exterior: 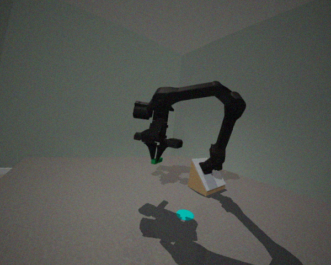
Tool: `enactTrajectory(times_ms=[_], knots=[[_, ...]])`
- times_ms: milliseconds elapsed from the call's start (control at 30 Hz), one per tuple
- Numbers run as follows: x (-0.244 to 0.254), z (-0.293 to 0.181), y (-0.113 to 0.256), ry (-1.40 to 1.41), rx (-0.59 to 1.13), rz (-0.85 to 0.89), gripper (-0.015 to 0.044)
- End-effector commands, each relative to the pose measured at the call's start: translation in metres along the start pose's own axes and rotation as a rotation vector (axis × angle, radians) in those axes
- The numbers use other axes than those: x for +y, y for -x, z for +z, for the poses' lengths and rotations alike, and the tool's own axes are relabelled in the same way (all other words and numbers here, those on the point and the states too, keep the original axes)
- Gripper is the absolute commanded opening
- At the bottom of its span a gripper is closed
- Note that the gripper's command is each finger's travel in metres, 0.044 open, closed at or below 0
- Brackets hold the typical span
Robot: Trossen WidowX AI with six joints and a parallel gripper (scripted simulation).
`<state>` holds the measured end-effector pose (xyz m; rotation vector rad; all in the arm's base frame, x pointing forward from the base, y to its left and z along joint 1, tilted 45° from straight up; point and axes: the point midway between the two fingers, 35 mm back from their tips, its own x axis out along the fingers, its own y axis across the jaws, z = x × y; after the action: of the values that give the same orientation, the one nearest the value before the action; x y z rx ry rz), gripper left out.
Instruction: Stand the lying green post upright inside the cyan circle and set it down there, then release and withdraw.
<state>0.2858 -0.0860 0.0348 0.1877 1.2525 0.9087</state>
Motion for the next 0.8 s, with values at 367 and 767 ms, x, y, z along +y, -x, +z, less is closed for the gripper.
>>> enactTrajectory(times_ms=[367,767], knots=[[0.045,0.022,0.004,-0.266,-0.006,0.005,0.0023],[0.081,0.034,0.005,-0.471,-0.007,0.012,0.0023]])
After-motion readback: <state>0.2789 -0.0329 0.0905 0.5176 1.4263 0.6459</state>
